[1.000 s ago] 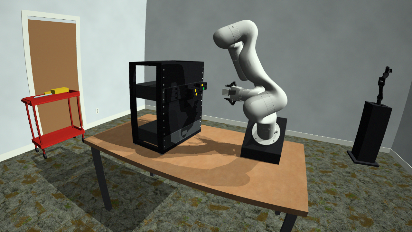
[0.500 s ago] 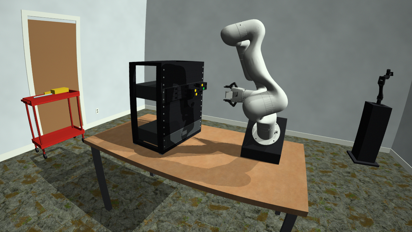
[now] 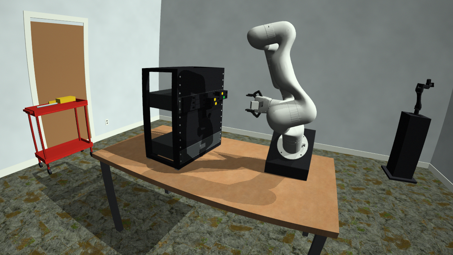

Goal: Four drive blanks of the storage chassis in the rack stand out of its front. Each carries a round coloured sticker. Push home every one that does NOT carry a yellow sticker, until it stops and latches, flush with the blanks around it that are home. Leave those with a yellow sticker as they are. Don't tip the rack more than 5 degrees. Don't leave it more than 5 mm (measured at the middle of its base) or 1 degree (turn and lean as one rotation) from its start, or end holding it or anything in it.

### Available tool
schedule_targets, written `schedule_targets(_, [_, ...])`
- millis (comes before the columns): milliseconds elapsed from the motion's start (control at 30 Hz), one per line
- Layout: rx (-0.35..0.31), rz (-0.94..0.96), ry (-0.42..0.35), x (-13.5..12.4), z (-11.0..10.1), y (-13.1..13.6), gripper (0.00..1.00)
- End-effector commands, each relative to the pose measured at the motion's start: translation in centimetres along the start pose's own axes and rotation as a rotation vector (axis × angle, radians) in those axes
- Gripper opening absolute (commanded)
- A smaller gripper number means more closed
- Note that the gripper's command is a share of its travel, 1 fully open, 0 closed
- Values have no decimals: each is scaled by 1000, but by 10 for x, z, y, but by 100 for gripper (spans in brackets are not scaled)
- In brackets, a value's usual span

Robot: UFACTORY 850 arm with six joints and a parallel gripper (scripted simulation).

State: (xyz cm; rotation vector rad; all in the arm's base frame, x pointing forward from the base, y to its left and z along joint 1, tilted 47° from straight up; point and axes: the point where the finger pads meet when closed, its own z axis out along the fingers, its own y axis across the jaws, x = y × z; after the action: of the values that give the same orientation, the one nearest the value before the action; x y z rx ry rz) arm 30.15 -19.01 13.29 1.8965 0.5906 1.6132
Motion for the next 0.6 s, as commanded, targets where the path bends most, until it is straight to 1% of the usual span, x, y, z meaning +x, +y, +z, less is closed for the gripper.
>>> schedule_targets(0, [-10,-5,23,5,-3,2,100])
schedule_targets(567, [-18,-8,40,10,-5,3,100])
